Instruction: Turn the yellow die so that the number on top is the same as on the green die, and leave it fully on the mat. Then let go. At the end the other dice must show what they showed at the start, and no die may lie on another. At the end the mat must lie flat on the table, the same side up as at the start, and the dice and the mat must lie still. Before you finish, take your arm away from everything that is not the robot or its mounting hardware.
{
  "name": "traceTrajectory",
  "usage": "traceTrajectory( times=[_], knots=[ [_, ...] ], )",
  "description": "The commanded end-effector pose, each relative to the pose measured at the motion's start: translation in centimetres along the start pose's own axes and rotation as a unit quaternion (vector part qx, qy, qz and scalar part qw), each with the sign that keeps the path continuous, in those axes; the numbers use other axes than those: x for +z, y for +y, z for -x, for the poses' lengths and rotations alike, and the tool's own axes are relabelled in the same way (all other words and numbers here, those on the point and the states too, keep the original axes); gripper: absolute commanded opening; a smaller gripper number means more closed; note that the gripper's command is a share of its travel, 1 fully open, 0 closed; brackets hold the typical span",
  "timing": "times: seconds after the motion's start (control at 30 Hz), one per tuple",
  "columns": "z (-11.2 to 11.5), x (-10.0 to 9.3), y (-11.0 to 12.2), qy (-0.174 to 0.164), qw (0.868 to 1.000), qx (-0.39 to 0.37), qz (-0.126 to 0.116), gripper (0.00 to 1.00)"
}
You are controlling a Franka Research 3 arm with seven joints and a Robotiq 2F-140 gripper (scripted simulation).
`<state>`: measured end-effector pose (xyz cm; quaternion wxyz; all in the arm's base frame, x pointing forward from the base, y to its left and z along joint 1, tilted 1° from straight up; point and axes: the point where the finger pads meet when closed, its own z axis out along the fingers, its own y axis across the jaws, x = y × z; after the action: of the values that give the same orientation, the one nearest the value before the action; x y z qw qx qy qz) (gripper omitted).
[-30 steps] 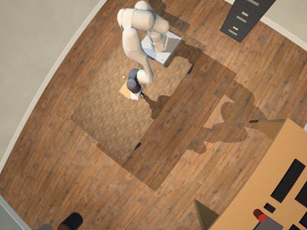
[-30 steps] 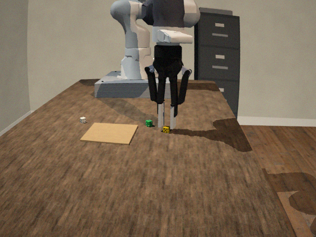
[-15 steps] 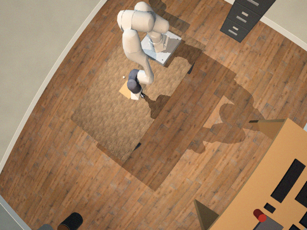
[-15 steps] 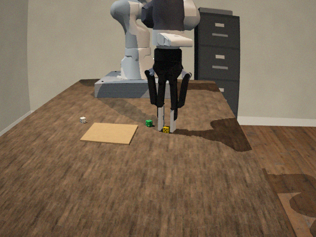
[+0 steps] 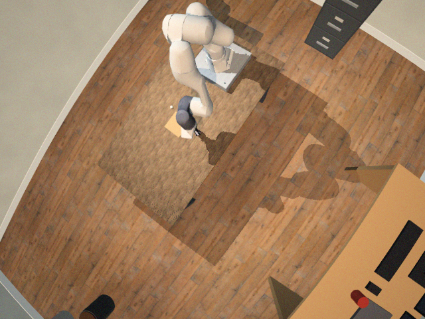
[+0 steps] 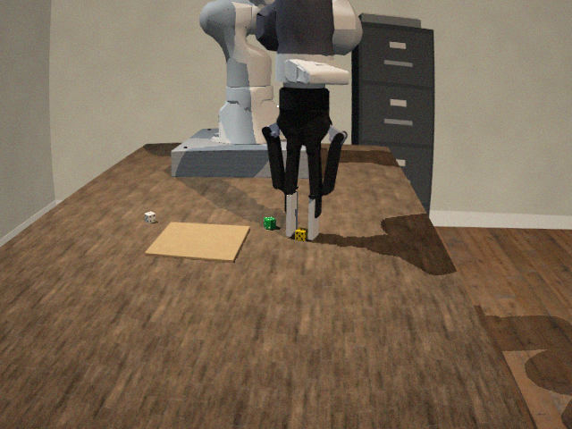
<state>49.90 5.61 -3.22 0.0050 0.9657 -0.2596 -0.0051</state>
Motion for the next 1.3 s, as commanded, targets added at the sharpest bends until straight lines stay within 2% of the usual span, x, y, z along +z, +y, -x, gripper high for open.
traceTrajectory(
  times=[0.0, 0.57, 0.6, 1.27],
  knots=[
    [-0.12, -0.01, -0.10, 0.002, 1.000, 0.000, 0.000, 0.19],
    [-0.12, -0.01, -0.10, 0.002, 1.000, 0.000, 0.000, 0.19],
    [-0.12, -0.01, -0.10, 0.002, 1.000, 0.000, 0.000, 0.07],
    [-0.12, -0.01, -0.10, 0.002, 1.000, 0.000, 0.000, 0.07]
  ],
)
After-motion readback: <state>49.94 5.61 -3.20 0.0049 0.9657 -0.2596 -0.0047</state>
